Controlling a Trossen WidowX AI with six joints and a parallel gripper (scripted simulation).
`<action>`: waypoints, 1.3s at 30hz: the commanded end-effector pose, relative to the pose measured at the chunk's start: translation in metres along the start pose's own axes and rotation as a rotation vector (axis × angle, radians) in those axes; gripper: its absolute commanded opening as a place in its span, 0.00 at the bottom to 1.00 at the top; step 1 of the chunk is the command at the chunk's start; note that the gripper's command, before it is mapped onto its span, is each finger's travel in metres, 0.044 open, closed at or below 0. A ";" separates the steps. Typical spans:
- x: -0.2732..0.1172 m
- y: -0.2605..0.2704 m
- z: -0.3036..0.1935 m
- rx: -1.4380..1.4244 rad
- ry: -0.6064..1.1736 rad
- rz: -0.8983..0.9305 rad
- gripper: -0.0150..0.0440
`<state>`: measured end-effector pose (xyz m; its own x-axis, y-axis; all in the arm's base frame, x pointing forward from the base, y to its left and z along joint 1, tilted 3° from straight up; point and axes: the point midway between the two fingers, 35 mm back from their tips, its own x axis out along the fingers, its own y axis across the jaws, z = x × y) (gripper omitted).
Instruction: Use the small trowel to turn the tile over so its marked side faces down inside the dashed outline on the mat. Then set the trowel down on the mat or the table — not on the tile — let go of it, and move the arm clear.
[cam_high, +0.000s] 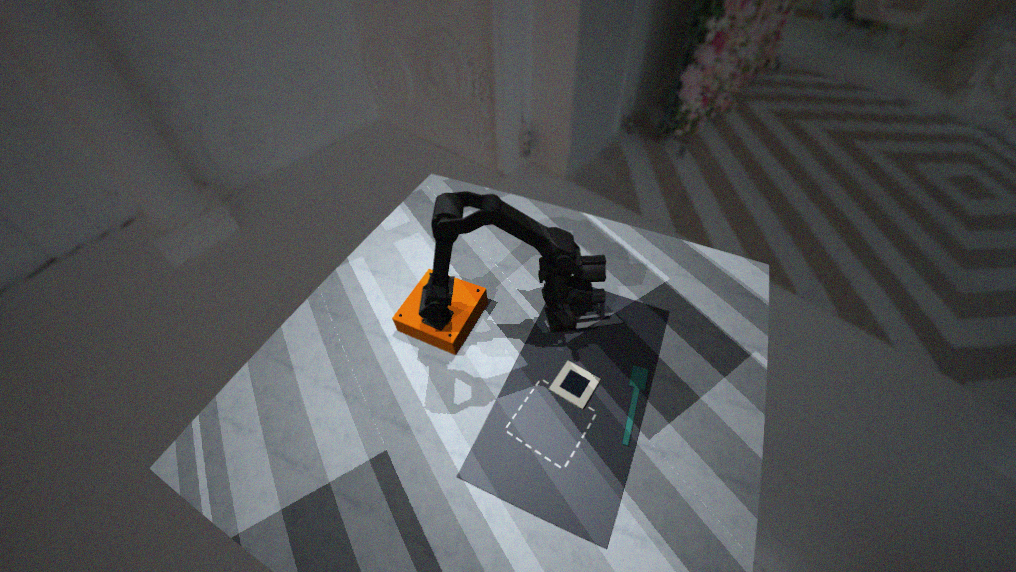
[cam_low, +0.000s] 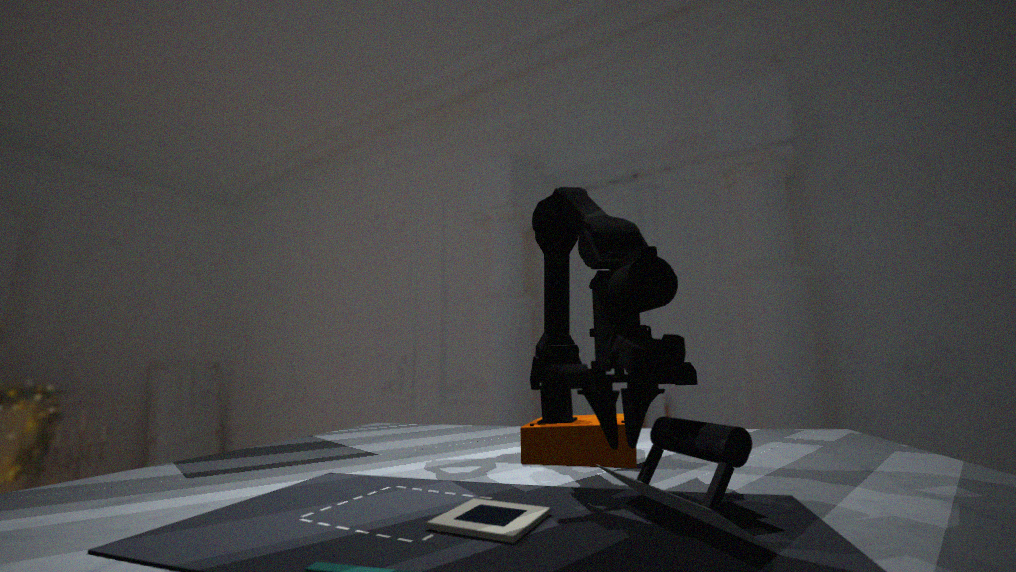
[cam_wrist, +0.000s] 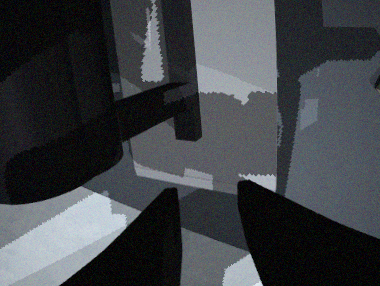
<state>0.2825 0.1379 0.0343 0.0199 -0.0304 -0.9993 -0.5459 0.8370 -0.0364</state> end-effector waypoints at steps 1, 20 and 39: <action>0.000 0.000 0.000 0.000 0.000 0.000 0.42; -0.016 0.067 0.000 -0.004 0.000 0.003 0.42; -0.018 0.081 -0.003 -0.012 0.002 0.001 0.38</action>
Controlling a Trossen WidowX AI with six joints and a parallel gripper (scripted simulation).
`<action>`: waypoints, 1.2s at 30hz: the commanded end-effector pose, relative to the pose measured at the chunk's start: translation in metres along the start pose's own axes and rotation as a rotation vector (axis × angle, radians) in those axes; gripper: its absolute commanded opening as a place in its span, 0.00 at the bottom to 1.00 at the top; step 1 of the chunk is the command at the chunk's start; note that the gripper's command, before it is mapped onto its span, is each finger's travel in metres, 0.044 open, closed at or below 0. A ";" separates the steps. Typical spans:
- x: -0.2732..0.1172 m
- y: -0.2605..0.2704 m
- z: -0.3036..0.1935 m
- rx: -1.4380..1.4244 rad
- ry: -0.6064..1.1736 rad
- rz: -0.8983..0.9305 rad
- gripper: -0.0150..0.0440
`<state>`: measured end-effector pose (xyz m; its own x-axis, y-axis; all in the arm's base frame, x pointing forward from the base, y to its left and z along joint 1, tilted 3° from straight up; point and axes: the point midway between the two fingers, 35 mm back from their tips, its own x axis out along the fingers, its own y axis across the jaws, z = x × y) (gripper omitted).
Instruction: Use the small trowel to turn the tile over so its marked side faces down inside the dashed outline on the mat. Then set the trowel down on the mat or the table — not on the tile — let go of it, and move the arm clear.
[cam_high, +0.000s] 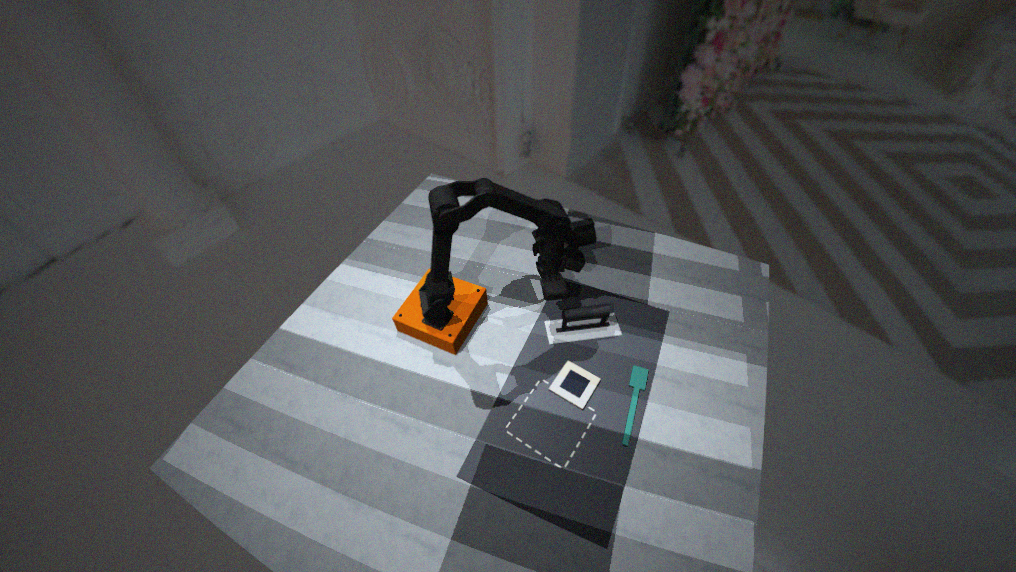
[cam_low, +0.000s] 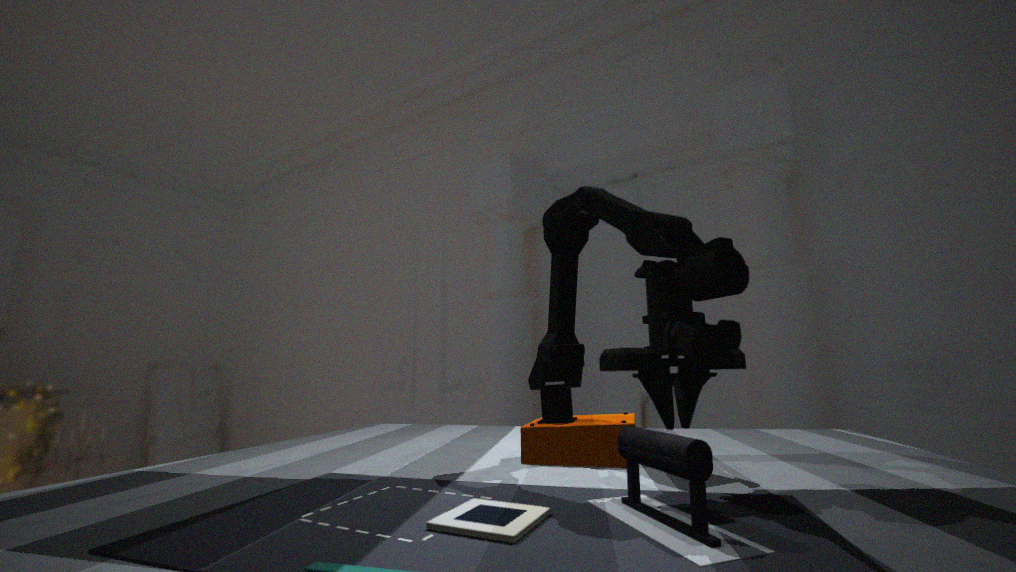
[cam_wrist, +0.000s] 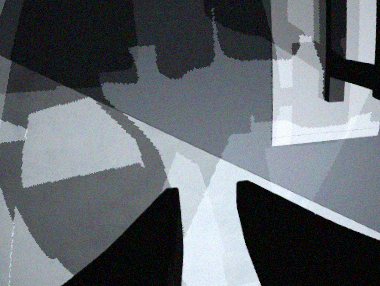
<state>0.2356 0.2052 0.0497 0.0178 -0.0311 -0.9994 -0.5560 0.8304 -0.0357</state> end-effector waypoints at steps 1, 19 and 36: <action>0.000 0.000 0.000 0.000 0.000 0.000 0.33; 0.000 0.000 0.000 0.000 0.000 0.000 0.30; 0.000 0.000 0.000 0.000 0.000 0.000 0.42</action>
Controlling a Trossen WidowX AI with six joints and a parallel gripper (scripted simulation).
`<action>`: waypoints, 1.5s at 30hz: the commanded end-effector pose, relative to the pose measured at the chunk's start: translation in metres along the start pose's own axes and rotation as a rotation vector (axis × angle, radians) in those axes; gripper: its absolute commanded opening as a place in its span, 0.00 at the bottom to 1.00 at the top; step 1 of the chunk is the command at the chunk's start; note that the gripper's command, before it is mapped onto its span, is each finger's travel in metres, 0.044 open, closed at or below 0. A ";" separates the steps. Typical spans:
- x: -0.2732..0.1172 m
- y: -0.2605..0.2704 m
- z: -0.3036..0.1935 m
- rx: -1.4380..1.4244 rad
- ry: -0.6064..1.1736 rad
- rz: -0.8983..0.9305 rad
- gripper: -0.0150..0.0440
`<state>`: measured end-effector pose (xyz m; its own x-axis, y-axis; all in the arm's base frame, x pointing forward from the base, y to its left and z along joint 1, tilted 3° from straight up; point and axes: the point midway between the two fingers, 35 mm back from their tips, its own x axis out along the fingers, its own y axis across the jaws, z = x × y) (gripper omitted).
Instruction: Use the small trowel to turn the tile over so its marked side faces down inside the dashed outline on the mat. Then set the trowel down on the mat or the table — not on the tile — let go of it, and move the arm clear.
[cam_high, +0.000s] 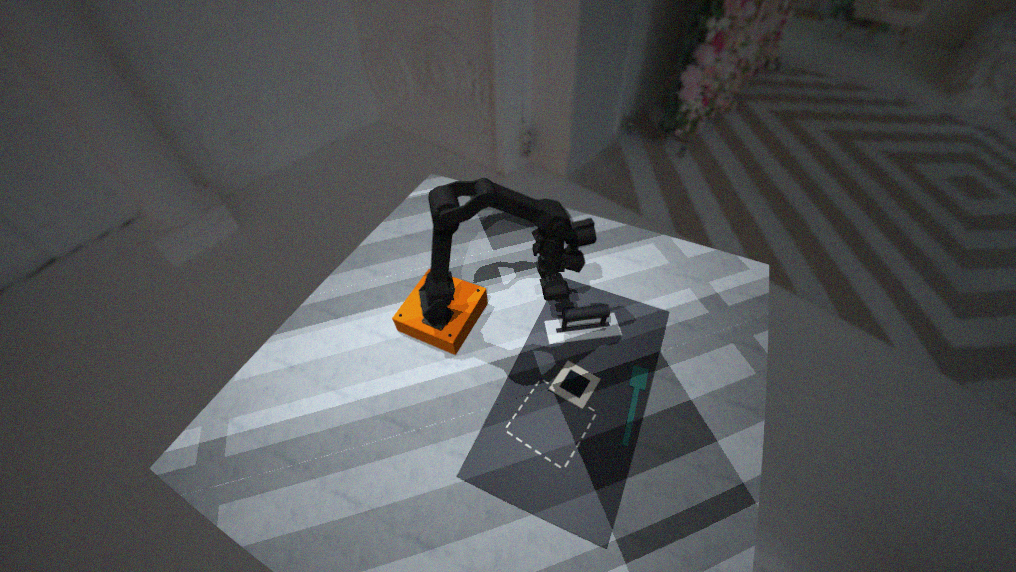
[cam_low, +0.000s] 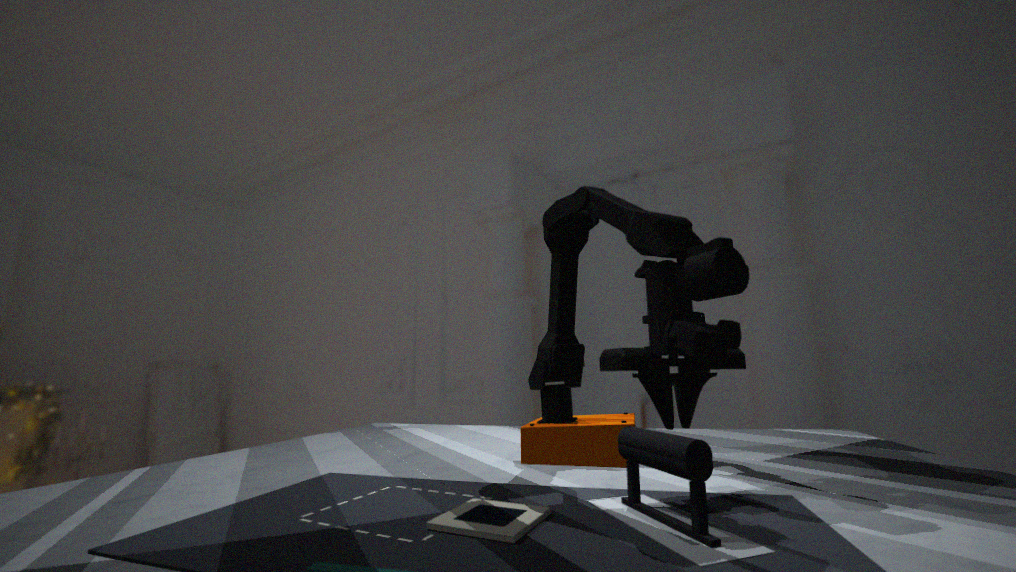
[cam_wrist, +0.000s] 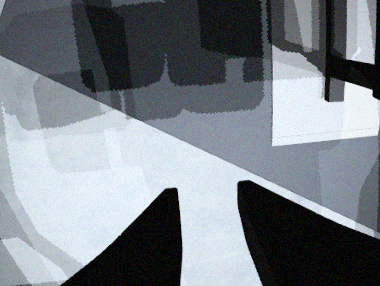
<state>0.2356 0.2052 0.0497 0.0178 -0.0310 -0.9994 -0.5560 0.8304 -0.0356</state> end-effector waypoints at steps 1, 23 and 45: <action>0.000 0.000 0.000 0.000 0.000 0.000 0.42; 0.000 0.000 0.000 0.000 0.000 0.000 0.25; -0.005 -0.009 0.014 -0.433 -0.002 0.001 0.71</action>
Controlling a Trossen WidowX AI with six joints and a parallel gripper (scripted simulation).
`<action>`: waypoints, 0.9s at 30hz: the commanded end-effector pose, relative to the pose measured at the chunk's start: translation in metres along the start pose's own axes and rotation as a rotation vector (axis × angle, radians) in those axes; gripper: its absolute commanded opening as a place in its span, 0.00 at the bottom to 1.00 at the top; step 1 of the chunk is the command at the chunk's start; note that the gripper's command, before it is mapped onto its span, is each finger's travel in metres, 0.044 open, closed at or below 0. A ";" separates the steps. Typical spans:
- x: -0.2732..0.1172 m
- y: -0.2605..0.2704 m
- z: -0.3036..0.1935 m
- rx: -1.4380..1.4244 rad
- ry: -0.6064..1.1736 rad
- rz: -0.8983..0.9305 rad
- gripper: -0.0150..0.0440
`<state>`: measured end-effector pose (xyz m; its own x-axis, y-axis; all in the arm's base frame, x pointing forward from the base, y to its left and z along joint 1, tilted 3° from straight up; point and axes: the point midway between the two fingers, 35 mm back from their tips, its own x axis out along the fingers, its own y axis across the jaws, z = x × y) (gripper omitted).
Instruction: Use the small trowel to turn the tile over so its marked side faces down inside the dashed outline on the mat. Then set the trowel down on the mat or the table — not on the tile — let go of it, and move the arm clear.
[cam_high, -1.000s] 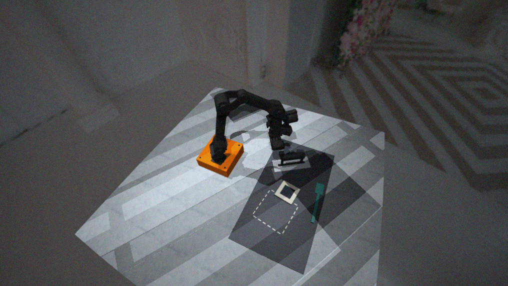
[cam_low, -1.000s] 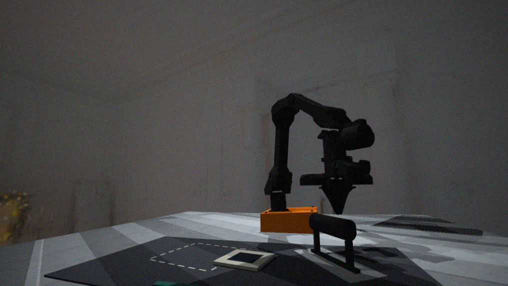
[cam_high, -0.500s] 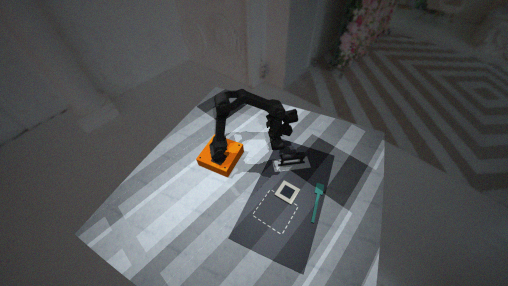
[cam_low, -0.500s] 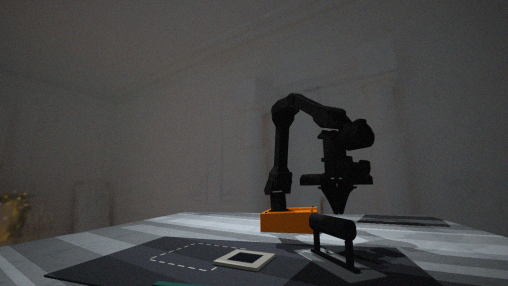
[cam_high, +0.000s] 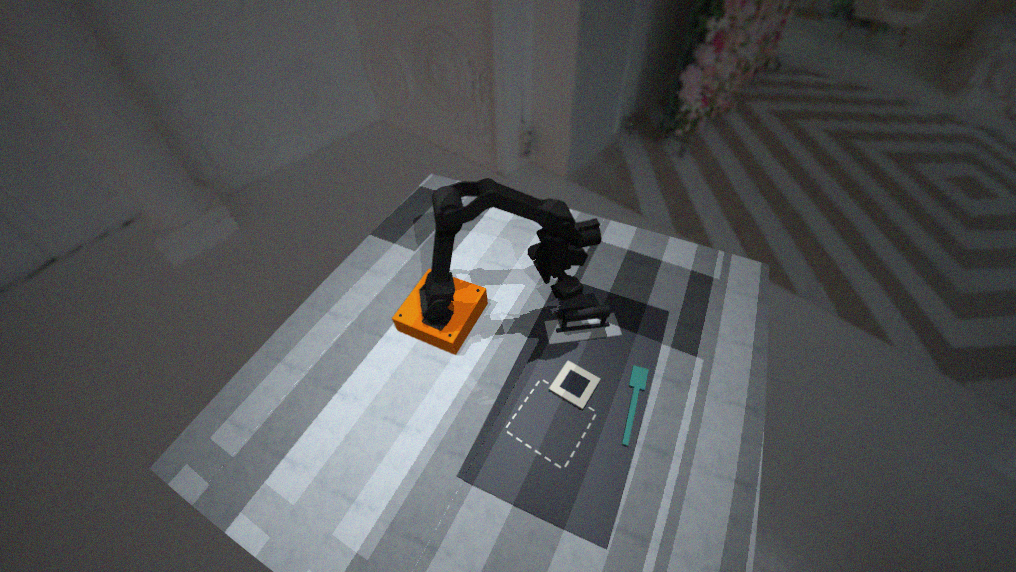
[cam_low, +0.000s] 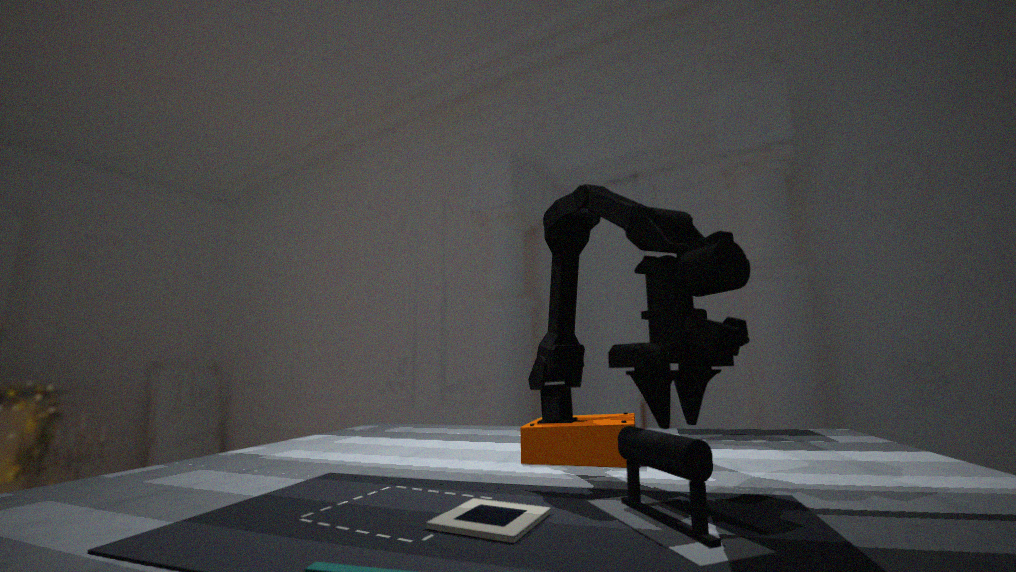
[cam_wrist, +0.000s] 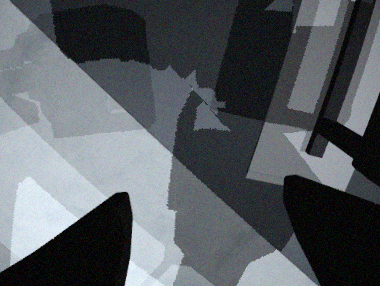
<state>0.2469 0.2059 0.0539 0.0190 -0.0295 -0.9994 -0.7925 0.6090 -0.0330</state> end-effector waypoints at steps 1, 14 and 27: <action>-0.002 -0.005 0.004 -0.143 -0.001 0.001 0.71; -0.006 -0.019 0.014 -0.594 -0.007 0.003 0.71; -0.011 -0.035 0.023 -1.045 -0.007 -0.001 0.71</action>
<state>0.2829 0.2042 0.0644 0.0220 -0.0252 -0.9994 -0.9614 -0.2748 -0.0142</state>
